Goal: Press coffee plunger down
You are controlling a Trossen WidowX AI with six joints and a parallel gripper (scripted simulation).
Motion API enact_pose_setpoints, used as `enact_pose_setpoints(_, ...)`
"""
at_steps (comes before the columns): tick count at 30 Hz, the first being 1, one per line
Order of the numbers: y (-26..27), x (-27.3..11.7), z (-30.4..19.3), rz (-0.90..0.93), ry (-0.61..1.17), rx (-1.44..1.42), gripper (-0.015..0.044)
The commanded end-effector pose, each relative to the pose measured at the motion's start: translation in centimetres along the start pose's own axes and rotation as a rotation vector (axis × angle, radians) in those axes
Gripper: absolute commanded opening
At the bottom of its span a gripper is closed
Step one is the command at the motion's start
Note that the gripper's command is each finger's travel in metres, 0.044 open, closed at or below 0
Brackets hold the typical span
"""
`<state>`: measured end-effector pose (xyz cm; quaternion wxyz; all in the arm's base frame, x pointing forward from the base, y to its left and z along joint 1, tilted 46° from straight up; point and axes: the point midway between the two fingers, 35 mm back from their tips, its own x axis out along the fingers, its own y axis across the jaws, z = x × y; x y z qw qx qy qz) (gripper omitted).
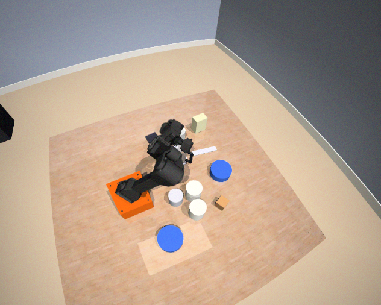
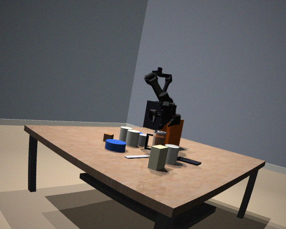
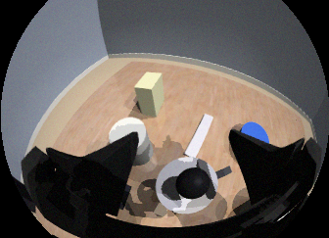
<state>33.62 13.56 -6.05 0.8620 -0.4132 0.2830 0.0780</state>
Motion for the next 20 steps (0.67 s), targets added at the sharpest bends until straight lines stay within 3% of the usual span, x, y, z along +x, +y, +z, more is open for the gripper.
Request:
enact_pose_setpoints(1, -0.1, -2.2, 1.9, 0.000, -0.001, 0.009, 0.0440)
enact_pose_setpoints(6, -0.4, -6.2, 4.0, -0.003, 0.003, 0.003, 0.0440)
enact_pose_setpoints(20, -0.4, -6.3, 3.9, -0.004, 0.003, 0.003, 0.0440)
